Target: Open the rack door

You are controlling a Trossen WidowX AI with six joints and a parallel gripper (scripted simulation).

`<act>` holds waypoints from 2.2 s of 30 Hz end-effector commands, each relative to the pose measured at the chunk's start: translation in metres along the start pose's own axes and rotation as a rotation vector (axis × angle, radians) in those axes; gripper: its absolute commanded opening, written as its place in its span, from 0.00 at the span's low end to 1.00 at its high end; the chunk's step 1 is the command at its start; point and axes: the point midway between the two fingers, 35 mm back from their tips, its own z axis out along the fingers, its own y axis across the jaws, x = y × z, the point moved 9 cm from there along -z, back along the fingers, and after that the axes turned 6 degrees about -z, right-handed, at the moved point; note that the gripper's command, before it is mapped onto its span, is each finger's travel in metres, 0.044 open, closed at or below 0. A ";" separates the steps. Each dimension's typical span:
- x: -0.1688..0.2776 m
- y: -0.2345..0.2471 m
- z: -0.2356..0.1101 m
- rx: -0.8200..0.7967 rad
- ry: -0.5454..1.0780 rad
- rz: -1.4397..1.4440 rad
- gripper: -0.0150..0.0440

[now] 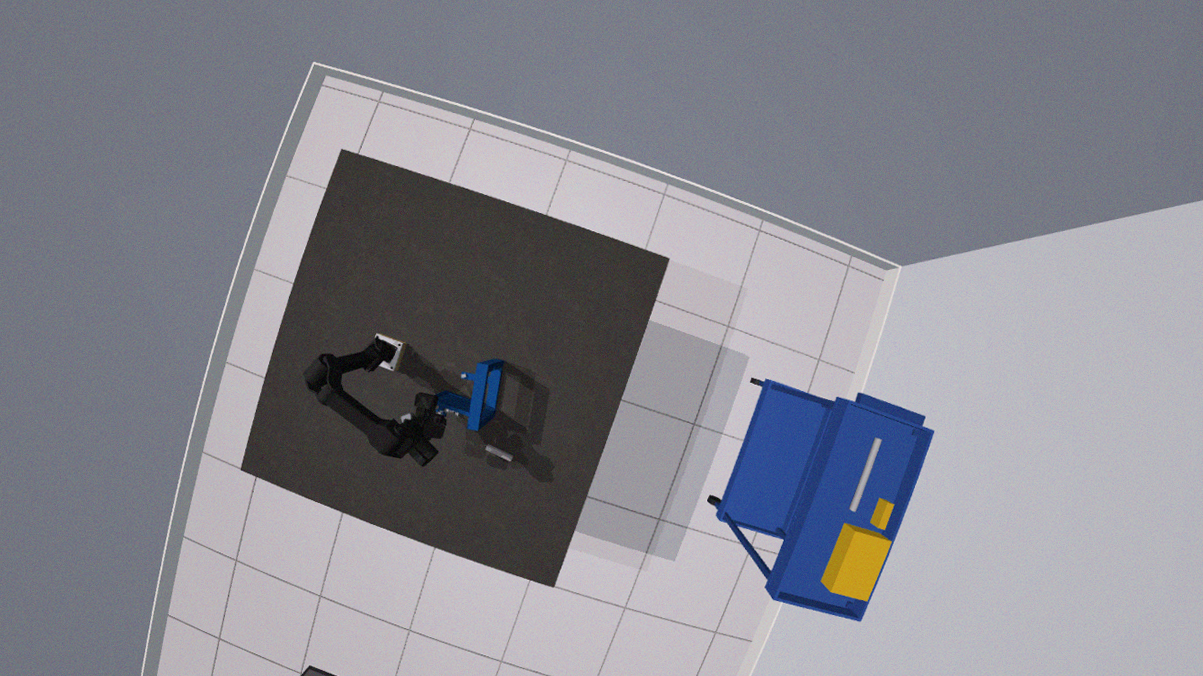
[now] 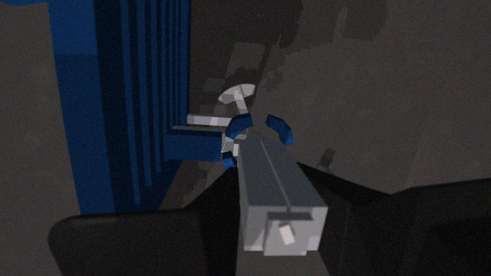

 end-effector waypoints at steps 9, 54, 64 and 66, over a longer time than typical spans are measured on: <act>-0.005 -0.020 0.000 -0.008 0.003 -0.193 0.30; -0.006 -0.022 -0.019 -0.005 0.000 -0.193 0.76; -0.006 -0.022 -0.030 -0.004 -0.001 -0.193 0.76; -0.006 -0.022 -0.033 -0.004 -0.001 -0.193 0.76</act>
